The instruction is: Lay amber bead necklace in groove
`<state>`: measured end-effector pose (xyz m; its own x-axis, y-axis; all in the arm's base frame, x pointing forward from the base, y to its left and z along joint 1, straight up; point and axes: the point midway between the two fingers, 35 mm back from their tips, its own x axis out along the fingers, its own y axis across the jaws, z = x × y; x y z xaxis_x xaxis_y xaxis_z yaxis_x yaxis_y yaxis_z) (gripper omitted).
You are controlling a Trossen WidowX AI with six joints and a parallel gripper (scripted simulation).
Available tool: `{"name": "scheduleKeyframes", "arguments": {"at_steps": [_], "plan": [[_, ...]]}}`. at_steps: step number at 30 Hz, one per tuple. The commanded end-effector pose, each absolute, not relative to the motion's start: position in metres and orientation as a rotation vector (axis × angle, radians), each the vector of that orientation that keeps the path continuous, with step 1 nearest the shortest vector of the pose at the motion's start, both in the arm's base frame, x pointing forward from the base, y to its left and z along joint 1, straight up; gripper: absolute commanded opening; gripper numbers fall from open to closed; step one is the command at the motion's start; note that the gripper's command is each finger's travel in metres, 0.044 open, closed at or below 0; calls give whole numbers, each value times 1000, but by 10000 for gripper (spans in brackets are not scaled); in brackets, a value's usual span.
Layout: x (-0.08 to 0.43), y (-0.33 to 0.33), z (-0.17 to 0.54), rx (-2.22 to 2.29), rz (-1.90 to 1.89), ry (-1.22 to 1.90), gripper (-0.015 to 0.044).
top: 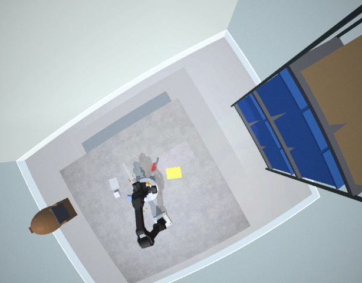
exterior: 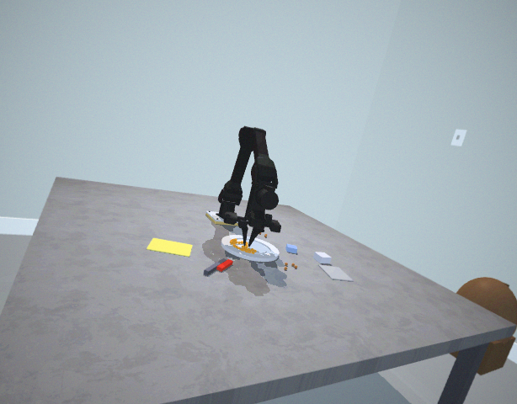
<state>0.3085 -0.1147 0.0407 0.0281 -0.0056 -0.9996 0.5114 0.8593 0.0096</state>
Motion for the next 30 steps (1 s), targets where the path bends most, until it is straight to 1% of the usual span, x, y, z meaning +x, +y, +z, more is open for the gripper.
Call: {"name": "scheduleKeyframes", "arguments": {"at_steps": [1,24,30], "plan": [[309,-115,41,421,-418,1500,0],[309,-115,42,421,-418,1500,0],[308,-115,58,416,-419,1501,0]]}}
